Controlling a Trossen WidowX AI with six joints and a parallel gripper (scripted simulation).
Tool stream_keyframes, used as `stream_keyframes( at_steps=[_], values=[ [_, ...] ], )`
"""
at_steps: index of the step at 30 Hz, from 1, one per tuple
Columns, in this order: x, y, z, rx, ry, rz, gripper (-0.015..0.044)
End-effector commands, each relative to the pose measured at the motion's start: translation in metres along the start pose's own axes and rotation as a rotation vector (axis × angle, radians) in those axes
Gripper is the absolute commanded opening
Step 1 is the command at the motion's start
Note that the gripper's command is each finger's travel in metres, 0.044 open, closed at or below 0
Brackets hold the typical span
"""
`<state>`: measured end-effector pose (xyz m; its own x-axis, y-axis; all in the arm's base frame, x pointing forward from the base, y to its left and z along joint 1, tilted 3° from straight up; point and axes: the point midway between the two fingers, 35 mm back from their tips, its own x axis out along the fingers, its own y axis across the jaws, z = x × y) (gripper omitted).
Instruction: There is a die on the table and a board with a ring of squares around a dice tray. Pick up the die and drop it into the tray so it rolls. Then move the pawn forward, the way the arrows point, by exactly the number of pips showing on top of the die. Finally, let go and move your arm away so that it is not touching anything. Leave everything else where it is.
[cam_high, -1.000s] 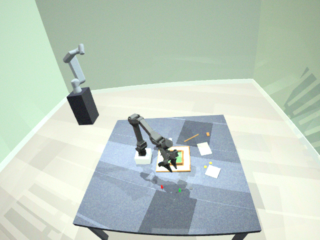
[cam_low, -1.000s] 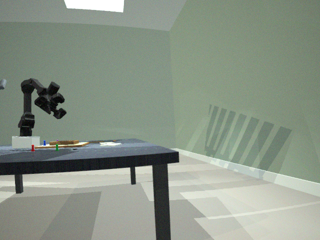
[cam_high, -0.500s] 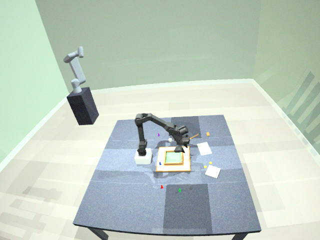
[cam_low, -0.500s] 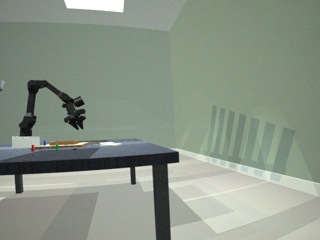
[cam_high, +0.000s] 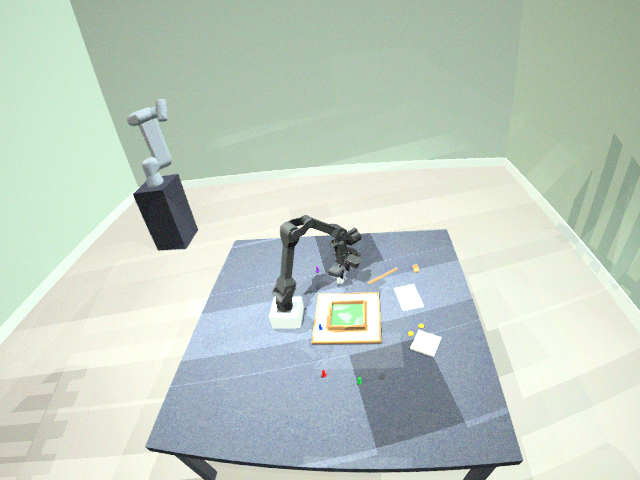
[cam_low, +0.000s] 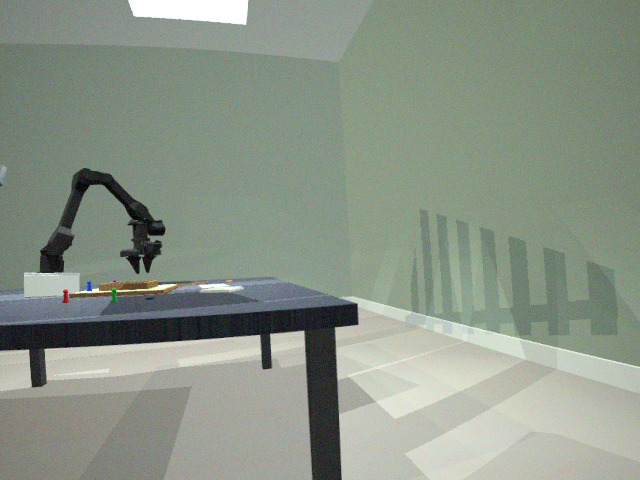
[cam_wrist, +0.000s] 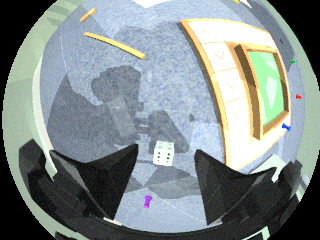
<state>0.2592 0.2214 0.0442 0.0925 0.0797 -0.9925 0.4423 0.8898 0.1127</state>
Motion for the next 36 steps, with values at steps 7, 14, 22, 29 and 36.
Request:
stream_keyframes(
  at_steps=[7, 14, 22, 29, 36],
  values=[
    [0.010, 0.004, -0.030, 0.023, 0.031, -0.036, 0.0275],
    [0.018, 0.003, -0.030, 0.023, 0.031, -0.036, 0.0275],
    [0.029, 0.003, -0.031, 0.018, 0.031, -0.036, 0.0275],
    [0.041, 0.003, -0.032, 0.020, 0.031, -0.036, 0.0275],
    [0.050, 0.002, -0.032, 0.023, 0.031, -0.036, 0.0275]
  ],
)
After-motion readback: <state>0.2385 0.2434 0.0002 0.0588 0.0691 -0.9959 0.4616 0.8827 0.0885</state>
